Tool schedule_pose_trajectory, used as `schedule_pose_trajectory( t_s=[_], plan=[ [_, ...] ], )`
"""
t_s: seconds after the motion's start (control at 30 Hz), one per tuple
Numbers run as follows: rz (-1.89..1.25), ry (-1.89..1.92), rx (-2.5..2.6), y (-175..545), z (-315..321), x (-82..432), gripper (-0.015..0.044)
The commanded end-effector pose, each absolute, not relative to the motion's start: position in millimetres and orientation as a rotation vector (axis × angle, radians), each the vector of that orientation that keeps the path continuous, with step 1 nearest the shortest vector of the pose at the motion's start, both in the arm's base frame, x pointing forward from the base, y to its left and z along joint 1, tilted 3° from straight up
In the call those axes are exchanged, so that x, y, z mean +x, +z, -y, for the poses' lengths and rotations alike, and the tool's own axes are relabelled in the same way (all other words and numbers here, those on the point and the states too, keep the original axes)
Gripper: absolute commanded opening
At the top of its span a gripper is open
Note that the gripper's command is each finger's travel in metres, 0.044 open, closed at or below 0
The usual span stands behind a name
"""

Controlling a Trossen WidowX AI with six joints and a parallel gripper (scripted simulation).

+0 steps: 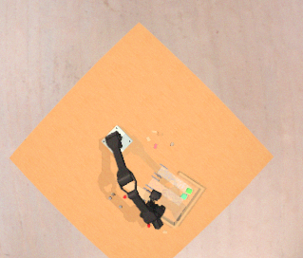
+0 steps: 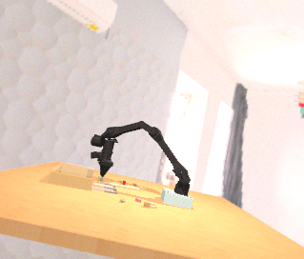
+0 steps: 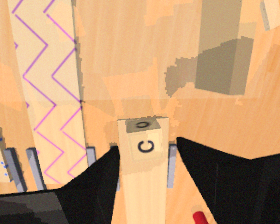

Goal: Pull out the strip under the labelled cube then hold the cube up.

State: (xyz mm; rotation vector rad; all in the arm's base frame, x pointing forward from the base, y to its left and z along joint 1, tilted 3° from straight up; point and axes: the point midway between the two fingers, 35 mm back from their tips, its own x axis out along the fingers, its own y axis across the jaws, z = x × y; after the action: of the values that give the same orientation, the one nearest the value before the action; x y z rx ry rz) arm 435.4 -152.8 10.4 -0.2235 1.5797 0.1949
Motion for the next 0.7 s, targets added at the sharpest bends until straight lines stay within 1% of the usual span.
schedule_pose_trajectory(
  t_s=[0.0, 0.47, 0.6, 0.67],
  plan=[
    [-1.577, 0.196, -0.217, 3.3, 152.1, 435.5, 0.025],
    [-1.577, 0.196, -0.217, -15.3, 152.0, 433.8, 0.025],
    [-1.582, 0.195, -0.222, -13.0, 152.6, 433.4, 0.0145],
    [-1.582, 0.195, -0.222, -13.0, 152.6, 433.4, 0.0132]
  ],
)
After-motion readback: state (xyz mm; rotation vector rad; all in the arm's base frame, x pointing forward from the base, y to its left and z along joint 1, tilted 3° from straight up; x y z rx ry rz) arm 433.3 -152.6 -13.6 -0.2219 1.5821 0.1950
